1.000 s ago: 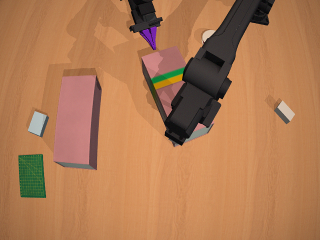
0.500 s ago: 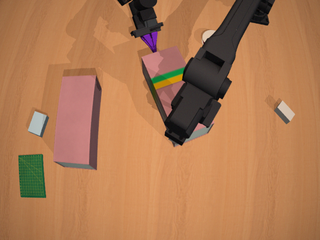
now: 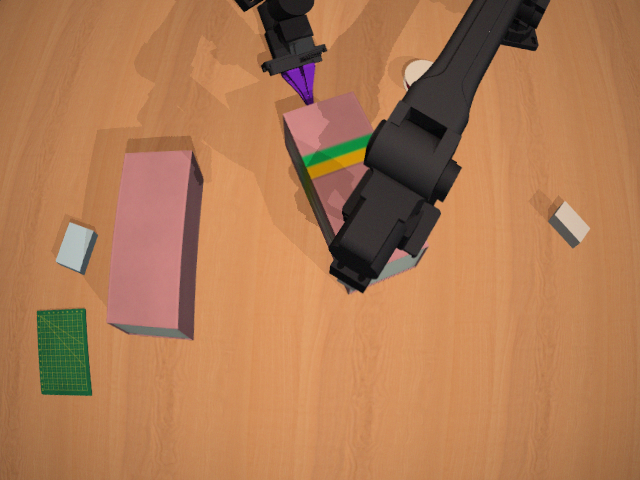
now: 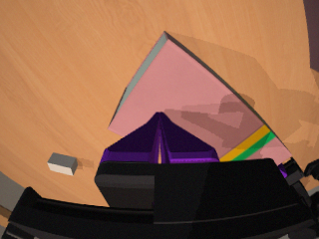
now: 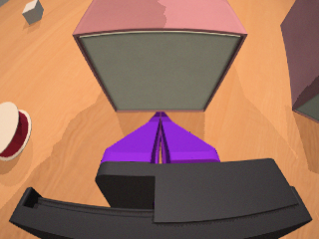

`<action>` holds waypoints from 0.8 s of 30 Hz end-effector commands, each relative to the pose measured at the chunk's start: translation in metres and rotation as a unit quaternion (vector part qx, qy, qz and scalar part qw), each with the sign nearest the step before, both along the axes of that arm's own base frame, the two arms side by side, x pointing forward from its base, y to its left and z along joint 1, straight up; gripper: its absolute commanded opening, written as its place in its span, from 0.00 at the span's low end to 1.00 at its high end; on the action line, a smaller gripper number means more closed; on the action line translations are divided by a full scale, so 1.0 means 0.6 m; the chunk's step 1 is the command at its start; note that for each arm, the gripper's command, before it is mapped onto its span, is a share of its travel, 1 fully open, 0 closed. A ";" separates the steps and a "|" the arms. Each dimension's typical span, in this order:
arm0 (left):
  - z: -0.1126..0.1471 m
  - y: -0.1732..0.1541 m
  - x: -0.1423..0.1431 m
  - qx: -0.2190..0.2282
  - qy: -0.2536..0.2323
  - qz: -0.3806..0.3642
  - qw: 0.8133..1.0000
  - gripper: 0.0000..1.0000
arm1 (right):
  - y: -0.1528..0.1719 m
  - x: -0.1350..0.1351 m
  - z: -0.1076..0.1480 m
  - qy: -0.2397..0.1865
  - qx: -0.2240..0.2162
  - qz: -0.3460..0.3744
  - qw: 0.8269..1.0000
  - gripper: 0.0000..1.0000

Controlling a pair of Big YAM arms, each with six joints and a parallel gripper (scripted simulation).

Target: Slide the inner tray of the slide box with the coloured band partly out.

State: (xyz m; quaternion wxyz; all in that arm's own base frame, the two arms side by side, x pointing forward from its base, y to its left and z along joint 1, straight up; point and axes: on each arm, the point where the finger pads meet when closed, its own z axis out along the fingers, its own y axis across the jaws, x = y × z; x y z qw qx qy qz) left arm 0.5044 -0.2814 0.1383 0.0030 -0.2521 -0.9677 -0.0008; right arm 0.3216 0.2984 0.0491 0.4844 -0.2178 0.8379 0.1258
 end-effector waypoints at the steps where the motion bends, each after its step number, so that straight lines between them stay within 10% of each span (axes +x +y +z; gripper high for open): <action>1: -0.019 0.006 0.017 -0.001 0.000 0.012 1.000 0.00 | 0.013 0.003 0.012 -0.009 0.009 0.006 1.000 0.00; 24: -0.050 0.009 0.002 0.007 0.012 0.009 1.000 0.00 | 0.013 0.003 0.012 -0.009 0.009 0.006 1.000 0.00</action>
